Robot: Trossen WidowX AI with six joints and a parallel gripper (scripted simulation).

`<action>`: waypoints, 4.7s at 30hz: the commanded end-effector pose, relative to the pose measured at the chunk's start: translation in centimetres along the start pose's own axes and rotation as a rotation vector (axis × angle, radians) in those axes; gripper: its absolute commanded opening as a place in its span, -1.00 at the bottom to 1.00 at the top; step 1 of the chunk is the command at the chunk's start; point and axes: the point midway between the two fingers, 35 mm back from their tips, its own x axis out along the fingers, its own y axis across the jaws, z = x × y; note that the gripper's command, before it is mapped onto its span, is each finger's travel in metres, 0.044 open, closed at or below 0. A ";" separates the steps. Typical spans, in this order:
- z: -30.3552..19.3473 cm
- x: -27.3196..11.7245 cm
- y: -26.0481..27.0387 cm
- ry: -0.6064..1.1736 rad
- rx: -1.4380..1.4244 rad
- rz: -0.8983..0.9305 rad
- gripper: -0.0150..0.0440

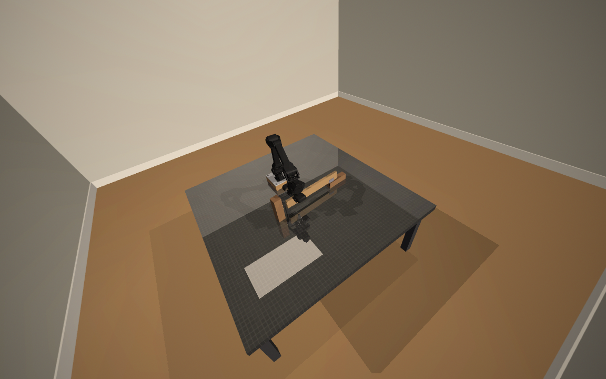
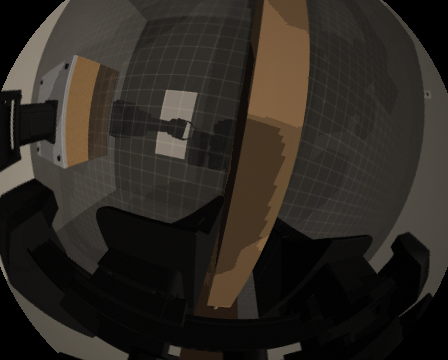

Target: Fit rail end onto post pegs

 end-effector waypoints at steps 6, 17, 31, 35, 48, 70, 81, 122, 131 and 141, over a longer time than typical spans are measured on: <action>-0.1 0.0 0.0 0.001 0.000 -0.003 -0.49; -0.4 -0.1 0.0 0.001 0.000 -0.003 -0.49; -0.8 -0.3 -0.1 0.001 0.000 -0.003 -0.49; -1.0 -0.3 -0.1 0.001 0.000 -0.003 -0.49; -1.4 -0.1 -0.1 0.002 0.000 -0.003 -0.49; -2.0 -0.3 -0.2 0.002 0.000 -0.003 -0.49; -2.4 -0.2 -0.1 0.003 0.000 -0.003 -0.49; -3.6 -0.2 -0.1 0.004 0.000 -0.003 -0.49; -3.9 -0.2 -0.1 0.004 0.000 -0.003 -0.49; -4.2 -0.2 -0.1 0.004 0.000 -0.003 -0.49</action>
